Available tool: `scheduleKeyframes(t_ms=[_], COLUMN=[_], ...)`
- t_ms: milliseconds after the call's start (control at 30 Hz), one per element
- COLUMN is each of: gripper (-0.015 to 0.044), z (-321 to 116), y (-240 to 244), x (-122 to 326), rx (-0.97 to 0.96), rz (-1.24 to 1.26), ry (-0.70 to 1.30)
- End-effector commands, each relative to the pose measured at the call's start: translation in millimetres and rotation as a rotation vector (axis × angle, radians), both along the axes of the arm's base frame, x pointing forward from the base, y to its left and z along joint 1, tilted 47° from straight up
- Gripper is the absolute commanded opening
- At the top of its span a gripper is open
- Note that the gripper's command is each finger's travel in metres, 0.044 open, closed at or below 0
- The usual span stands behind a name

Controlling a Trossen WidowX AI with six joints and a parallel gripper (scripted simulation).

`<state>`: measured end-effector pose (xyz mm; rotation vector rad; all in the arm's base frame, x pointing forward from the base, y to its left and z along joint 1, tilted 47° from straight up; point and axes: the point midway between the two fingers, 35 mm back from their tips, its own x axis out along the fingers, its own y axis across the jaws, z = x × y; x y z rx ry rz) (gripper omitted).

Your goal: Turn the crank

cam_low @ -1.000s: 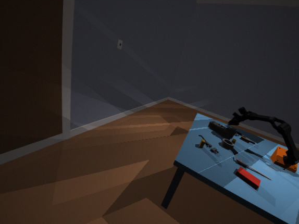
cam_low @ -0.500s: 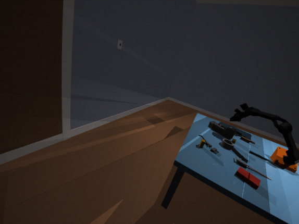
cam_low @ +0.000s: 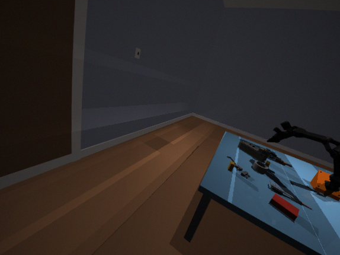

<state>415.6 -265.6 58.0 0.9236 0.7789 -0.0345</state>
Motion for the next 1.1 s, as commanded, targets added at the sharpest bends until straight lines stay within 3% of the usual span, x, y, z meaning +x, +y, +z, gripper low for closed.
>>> scheduleKeyframes(t_ms=[0,467,1067], gripper=[0.044,0.044,0.044], z=[8.1,28.1,-8.1], y=[8.7,47.6,85.3], x=[-9.9,-54.5,-45.9], rx=[0.001,0.013,0.015], rz=[-0.042,-0.203,-0.205], ry=[0.028,0.115,0.115])
